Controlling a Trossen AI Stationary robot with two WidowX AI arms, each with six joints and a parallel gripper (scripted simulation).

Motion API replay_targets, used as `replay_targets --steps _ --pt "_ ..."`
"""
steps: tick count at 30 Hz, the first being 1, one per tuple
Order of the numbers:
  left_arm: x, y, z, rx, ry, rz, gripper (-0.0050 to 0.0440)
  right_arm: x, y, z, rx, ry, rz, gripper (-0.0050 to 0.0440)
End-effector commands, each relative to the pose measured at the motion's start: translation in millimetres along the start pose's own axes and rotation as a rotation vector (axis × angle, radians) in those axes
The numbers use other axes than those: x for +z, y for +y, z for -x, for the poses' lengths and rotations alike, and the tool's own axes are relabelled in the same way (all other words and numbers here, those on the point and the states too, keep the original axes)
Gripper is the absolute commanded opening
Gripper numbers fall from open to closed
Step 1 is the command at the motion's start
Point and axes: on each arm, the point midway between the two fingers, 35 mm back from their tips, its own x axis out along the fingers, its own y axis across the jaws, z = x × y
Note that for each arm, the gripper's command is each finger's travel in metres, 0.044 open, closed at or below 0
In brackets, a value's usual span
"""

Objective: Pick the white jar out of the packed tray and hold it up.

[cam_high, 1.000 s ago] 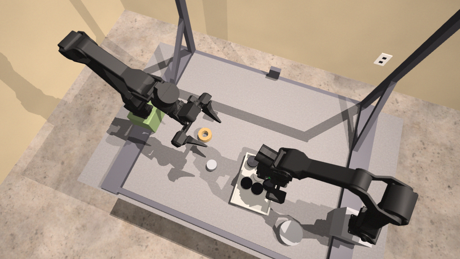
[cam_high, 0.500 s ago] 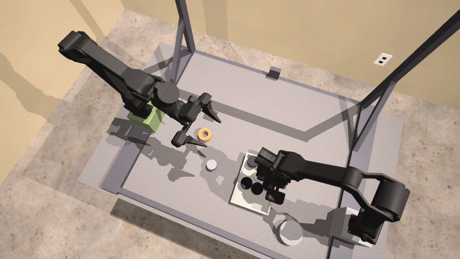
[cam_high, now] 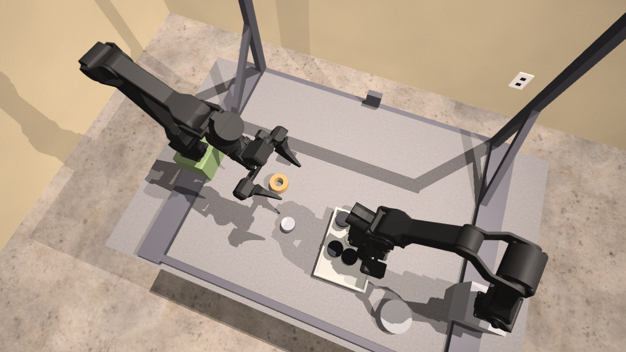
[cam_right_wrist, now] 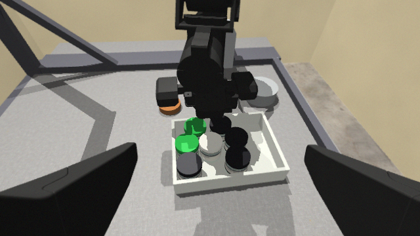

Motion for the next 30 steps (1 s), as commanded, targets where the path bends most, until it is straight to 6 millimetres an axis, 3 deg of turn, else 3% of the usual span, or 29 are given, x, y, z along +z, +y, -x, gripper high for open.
replay_targets --steps 1,2,7,24,30 --pt "7.7 -1.9 7.1 -0.007 -0.036 0.001 0.0144 9.6 0.4 3.6 0.000 -0.028 -0.001 0.0440" --pt "7.7 -1.9 7.1 -0.007 -0.036 0.001 0.0144 9.6 0.4 3.6 0.000 -0.028 -0.001 0.0440" --pt "8.0 -1.6 7.3 -0.007 -0.037 0.002 0.0250 9.6 0.4 3.6 0.000 -0.028 -0.001 0.0440" --pt "7.2 -1.2 8.3 -0.008 -0.040 0.002 0.0250 9.6 0.4 3.6 0.000 -0.028 -0.001 0.0440" --pt "11.4 -2.3 25.0 -0.012 -0.057 0.002 0.0250 9.6 0.4 3.6 0.000 -0.028 -0.001 0.0440"
